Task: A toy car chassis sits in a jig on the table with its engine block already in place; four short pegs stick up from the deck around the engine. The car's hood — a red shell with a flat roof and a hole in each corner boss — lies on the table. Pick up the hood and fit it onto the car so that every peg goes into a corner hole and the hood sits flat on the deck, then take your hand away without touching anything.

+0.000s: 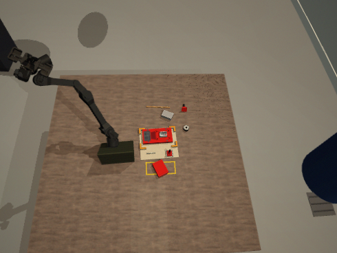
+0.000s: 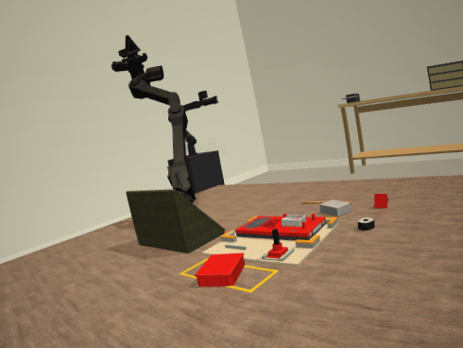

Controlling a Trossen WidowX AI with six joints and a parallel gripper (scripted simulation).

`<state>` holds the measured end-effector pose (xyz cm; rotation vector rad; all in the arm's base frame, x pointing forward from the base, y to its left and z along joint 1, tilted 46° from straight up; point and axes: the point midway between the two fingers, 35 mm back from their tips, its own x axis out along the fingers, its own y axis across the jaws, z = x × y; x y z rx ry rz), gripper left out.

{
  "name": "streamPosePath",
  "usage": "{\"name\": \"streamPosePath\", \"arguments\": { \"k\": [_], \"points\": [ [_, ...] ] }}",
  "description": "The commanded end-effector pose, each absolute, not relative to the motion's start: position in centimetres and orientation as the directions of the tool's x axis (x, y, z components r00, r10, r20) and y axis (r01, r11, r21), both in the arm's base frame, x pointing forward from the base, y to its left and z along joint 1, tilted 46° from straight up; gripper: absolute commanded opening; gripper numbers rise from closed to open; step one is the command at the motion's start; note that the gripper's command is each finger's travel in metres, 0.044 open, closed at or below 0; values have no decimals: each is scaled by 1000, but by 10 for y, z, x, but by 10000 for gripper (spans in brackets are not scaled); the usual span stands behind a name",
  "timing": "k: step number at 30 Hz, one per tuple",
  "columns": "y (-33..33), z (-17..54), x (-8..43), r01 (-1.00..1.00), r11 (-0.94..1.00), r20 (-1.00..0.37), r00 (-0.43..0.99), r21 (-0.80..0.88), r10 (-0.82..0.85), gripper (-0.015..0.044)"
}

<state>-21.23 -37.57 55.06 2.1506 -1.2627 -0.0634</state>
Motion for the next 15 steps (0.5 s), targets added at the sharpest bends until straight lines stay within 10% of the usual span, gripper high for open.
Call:
{"name": "streamPosePath", "arguments": {
  "k": [1,15],
  "points": [
    [-377,550,-212,-774,-342,268,538,533,-799,26],
    [-493,478,-141,-653,-636,257,587,-410,-768,394]
  ]
}}
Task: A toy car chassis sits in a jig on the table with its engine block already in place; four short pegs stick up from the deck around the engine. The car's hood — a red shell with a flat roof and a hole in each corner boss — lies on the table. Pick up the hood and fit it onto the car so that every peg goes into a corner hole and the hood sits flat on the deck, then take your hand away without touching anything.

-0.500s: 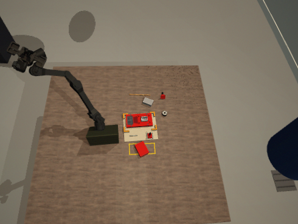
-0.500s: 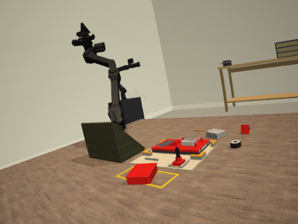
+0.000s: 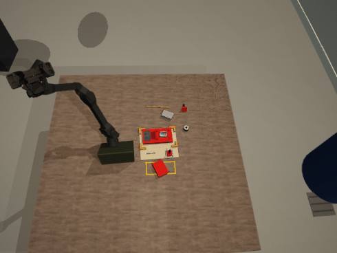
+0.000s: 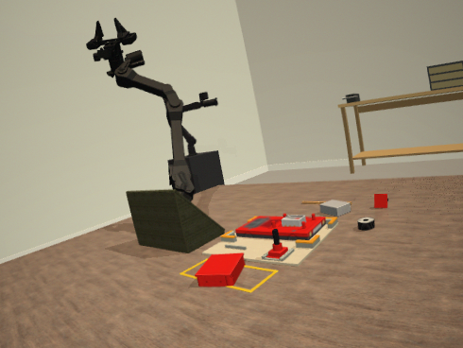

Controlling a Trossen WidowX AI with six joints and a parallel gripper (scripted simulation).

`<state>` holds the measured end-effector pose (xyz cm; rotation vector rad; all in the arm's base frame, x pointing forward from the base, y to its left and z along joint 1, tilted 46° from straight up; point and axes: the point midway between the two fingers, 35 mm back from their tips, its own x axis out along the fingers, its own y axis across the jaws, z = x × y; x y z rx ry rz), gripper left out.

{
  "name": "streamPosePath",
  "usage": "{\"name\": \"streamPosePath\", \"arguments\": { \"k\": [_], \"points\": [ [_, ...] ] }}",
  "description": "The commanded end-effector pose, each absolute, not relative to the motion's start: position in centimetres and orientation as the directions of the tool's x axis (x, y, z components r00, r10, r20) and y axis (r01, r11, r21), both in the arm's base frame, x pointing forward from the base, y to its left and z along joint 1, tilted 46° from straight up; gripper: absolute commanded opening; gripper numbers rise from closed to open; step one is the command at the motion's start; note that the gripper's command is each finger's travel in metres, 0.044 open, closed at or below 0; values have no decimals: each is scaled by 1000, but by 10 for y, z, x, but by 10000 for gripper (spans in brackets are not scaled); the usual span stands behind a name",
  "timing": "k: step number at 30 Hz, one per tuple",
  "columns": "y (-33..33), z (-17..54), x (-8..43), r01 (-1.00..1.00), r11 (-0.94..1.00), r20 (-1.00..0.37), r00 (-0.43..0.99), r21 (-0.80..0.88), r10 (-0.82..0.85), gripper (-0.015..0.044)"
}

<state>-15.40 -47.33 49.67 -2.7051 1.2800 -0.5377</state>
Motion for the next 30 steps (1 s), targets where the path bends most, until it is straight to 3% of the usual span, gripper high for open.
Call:
{"name": "streamPosePath", "arguments": {
  "k": [1,7,11,18,24,30],
  "points": [
    [-499,472,-135,-622,-630,251,589,-466,-768,420],
    [-527,442,-105,-455,-554,210,609,-698,-765,440],
    [-546,412,-75,-287,-419,160,629,-861,-761,440],
    [-573,355,-10,-41,-107,50,687,-993,-725,440],
    [-583,290,65,135,283,-89,751,-949,-655,440],
    [-570,222,142,210,643,-241,807,-736,-540,440]
  ]
}}
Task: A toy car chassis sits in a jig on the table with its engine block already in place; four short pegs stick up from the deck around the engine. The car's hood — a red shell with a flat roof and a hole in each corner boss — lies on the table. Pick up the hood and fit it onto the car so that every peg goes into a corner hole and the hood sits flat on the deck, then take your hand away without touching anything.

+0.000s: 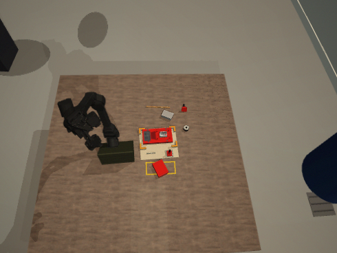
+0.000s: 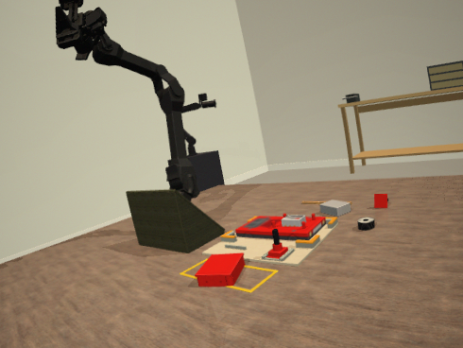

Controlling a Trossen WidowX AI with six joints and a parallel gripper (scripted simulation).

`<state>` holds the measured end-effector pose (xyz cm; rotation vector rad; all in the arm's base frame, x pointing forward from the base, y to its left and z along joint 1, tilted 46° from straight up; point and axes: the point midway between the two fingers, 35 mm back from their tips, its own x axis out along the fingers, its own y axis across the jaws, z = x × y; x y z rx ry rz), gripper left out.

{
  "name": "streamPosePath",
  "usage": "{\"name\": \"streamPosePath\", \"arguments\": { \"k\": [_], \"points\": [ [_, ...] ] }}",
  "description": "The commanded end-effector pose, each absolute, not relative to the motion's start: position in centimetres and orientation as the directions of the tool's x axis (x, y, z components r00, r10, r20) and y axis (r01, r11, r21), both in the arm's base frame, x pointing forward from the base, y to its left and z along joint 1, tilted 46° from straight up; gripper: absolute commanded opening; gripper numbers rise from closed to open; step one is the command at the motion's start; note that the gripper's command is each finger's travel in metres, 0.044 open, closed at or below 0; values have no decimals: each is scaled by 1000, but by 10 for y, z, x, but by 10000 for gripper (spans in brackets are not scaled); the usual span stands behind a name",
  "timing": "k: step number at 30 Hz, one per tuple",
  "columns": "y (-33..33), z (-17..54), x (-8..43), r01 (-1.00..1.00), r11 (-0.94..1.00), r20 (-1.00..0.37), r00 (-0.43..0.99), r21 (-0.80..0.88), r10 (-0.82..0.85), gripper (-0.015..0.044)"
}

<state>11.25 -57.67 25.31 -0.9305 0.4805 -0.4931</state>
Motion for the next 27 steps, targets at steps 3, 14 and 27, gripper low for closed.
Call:
{"name": "streamPosePath", "arguments": {
  "k": [3,14,27],
  "points": [
    [-555,189,179,218,784,-319,826,-581,-465,440],
    [-458,75,292,203,975,-582,805,90,-114,440],
    [-281,-32,357,426,670,-774,506,608,381,440]
  ]
}}
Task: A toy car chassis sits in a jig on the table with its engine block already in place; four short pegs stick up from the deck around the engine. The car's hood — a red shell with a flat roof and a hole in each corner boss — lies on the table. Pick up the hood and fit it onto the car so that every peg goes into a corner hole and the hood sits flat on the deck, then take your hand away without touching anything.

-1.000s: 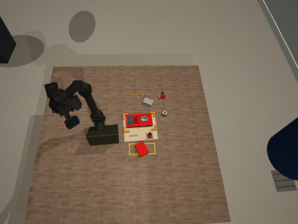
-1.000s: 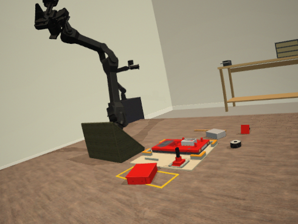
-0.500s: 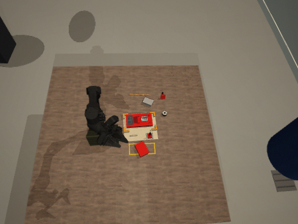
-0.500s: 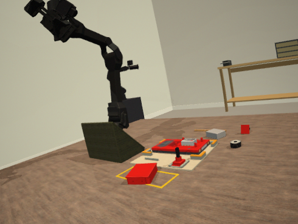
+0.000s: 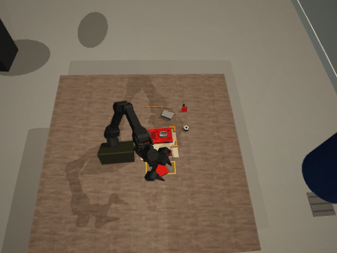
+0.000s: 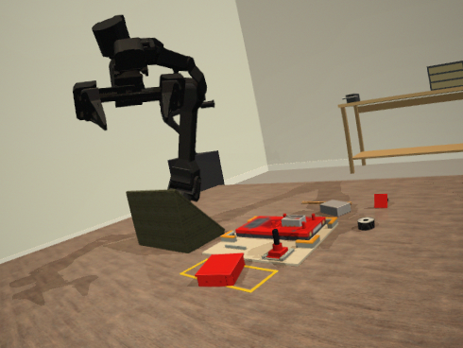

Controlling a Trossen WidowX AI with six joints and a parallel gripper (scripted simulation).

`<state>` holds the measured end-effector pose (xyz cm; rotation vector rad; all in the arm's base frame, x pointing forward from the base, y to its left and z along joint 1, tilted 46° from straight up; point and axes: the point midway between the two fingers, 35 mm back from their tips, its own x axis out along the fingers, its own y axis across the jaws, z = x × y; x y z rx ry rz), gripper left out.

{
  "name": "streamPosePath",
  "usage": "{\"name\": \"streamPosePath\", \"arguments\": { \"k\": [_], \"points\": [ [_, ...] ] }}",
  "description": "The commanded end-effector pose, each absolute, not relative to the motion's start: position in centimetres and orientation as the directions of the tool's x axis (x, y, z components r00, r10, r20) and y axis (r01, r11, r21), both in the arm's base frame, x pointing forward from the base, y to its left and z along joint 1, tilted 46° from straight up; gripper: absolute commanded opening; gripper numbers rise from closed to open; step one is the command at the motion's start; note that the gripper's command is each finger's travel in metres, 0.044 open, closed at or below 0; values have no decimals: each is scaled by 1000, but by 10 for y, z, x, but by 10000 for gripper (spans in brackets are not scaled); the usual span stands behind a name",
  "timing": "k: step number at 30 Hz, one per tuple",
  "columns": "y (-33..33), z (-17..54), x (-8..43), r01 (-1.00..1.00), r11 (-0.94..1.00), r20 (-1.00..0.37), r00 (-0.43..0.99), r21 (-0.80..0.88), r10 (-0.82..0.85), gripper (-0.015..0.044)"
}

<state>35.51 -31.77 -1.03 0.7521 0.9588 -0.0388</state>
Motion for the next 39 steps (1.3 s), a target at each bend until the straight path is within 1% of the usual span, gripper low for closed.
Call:
{"name": "streamPosePath", "arguments": {
  "k": [1,4,7,12,14,39],
  "points": [
    [-265,-38,358,460,639,-780,467,617,417,440],
    [-220,-54,357,569,554,-787,341,608,514,440],
    [-175,-67,350,679,488,-778,200,548,595,440],
    [-106,-80,327,832,436,-726,-59,344,685,440],
    [-91,-81,320,857,433,-706,-122,279,697,440],
    [-76,-88,315,860,433,-703,-130,271,699,440]
  ]
}}
